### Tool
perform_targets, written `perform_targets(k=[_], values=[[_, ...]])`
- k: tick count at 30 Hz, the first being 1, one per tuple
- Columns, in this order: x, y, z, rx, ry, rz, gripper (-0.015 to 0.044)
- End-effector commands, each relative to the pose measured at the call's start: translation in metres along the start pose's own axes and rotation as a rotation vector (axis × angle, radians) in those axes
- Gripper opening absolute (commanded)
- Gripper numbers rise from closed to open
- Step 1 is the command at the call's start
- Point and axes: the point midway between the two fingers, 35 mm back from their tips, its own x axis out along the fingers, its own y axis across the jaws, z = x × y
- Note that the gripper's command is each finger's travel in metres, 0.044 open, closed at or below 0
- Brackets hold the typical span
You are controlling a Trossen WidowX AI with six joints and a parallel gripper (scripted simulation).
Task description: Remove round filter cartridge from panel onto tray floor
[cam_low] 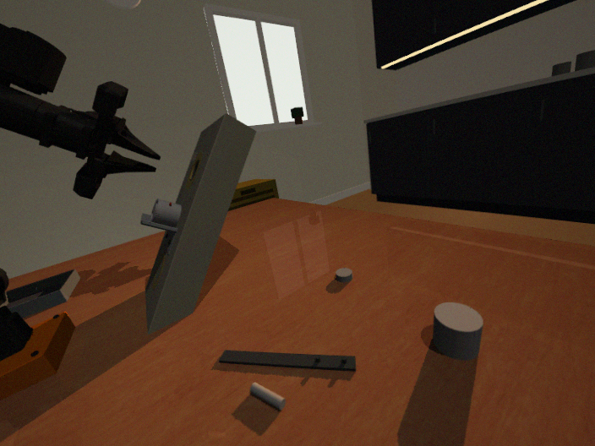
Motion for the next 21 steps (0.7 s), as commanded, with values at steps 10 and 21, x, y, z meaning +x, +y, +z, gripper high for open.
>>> perform_targets(k=[10, 21], values=[[-0.038, -0.06, 0.031, 0.001, -0.002, -0.005, 0.0314], [-0.017, -0.005, -0.001, 0.64, 0.193, 0.18, 0.0305]])
